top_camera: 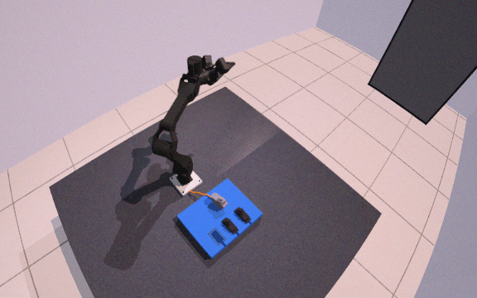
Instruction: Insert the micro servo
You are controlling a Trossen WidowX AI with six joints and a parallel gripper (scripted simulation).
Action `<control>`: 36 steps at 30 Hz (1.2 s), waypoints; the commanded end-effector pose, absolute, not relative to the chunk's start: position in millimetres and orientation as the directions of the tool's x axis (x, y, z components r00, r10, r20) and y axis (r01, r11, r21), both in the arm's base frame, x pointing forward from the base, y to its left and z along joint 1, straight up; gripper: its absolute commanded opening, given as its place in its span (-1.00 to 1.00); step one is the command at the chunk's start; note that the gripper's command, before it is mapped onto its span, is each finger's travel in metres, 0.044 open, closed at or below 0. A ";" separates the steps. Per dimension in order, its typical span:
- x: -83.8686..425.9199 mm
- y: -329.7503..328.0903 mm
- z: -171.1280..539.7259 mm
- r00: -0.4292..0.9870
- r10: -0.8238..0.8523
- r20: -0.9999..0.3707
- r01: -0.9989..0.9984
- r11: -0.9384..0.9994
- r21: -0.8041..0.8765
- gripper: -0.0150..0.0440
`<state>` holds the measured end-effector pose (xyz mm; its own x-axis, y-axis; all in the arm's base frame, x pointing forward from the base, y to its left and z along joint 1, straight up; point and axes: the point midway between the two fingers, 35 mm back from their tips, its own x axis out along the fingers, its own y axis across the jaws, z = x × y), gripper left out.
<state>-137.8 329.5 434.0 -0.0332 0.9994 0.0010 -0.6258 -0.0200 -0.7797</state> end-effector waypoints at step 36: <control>69.1 348.1 315.2 0.414 0.791 -0.450 -0.762 0.030 -0.647 1.00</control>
